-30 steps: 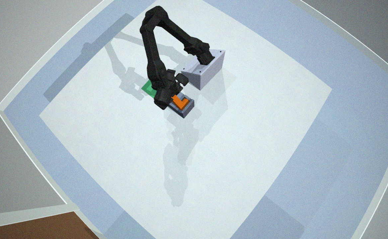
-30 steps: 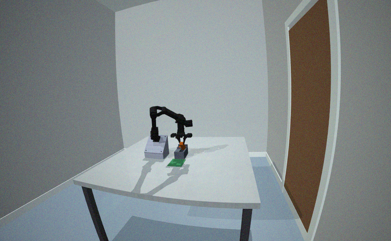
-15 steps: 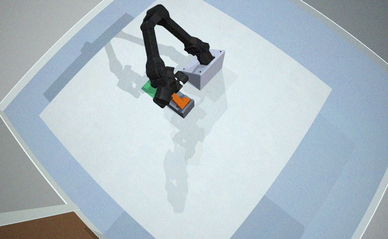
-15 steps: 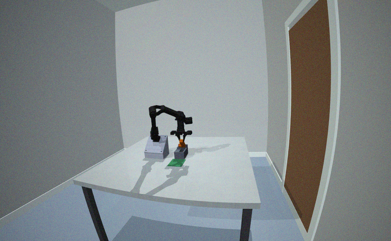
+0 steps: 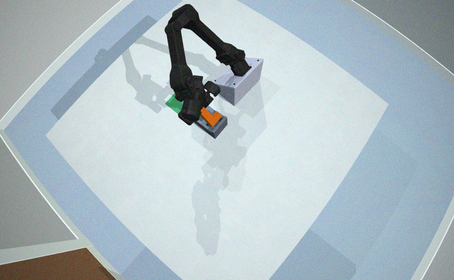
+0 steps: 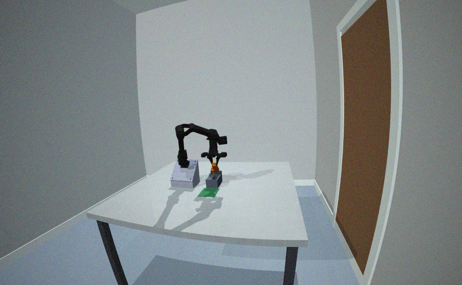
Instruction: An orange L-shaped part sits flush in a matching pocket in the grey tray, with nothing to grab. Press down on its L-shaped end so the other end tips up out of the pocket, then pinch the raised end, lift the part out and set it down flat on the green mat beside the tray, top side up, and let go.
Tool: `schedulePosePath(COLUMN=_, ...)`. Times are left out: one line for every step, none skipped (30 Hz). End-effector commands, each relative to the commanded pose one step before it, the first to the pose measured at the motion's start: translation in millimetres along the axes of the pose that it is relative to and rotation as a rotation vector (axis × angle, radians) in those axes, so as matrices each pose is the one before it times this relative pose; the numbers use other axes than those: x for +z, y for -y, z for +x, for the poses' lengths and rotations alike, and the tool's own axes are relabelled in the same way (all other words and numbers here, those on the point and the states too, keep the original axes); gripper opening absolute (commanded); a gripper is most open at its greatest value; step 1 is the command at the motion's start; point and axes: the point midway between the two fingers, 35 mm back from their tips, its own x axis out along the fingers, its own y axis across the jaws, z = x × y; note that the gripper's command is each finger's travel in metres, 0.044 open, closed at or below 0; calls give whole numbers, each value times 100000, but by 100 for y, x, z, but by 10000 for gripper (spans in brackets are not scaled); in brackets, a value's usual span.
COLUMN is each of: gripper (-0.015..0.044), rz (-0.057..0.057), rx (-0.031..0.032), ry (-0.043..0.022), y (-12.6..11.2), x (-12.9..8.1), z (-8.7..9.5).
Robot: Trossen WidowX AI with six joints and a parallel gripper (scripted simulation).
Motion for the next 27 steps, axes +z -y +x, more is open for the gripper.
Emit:
schedulePosePath(gripper=0, rz=634, rx=-242, ry=-642, y=13, x=183, z=-218)
schedulePosePath(gripper=0, rz=-5, rx=1, ry=0, y=9, x=234, z=21)
schedulePosePath(gripper=0, rz=-6, rx=0, ry=4, y=13, x=309, z=28)
schedulePosePath(gripper=0, rz=-5, rx=0, ry=10, y=16, x=338, z=30)
schedulePosePath(gripper=0, rz=-4, rx=-2, ry=18, y=20, x=397, z=35)
schedulePosePath(gripper=0, rz=-3, rx=-3, ry=24, y=21, x=404, z=33)
schedulePosePath(gripper=0, rz=-2, rx=-4, ry=33, y=27, x=470, z=34)
schedulePosePath(gripper=0, rz=-1, rx=-5, ry=38, y=28, x=473, z=29)
schedulePosePath(gripper=0, rz=0, rx=-5, ry=36, y=26, x=444, z=22)
schedulePosePath(gripper=0, rz=0, rx=-6, ry=44, y=29, x=531, z=20)
schedulePosePath(gripper=0, rz=1, rx=-6, ry=42, y=25, x=531, z=14)
schedulePosePath(gripper=0, rz=1, rx=-4, ry=36, y=22, x=491, z=8)
schedulePosePath(gripper=0, rz=0, rx=-3, ry=32, y=21, x=469, z=5)
schedulePosePath(gripper=0, rz=0, rx=-2, ry=29, y=22, x=463, z=3)
schedulePosePath(gripper=0, rz=0, rx=-2, ry=27, y=25, x=465, z=1)
schedulePosePath(gripper=0, rz=0, rx=-2, ry=27, y=29, x=468, z=1)
schedulePosePath(gripper=0, rz=0, rx=-1, ry=26, y=33, x=469, z=0)
schedulePosePath(gripper=0, rz=0, rx=-1, ry=26, y=38, x=468, z=0)
schedulePosePath(gripper=0, rz=0, rx=-1, ry=26, y=42, x=467, z=0)
schedulePosePath(gripper=0, rz=1, rx=-1, ry=25, y=46, x=467, z=-1)
schedulePosePath(gripper=0, rz=1, rx=0, ry=25, y=49, x=466, z=-1)
schedulePosePath(gripper=0, rz=1, rx=0, ry=25, y=52, x=464, z=-1)
schedulePosePath(gripper=0, rz=1, rx=0, ry=25, y=56, x=462, z=-1)
schedulePosePath(gripper=0, rz=2, rx=1, ry=25, y=58, x=460, z=-1)
schedulePosePath(gripper=0, rz=2, rx=1, ry=25, y=56, x=458, z=-1)
schedulePosePath(gripper=0, rz=3, rx=2, ry=25, y=54, x=456, z=-2)
schedulePosePath(gripper=0, rz=3, rx=2, ry=25, y=55, x=456, z=-2)
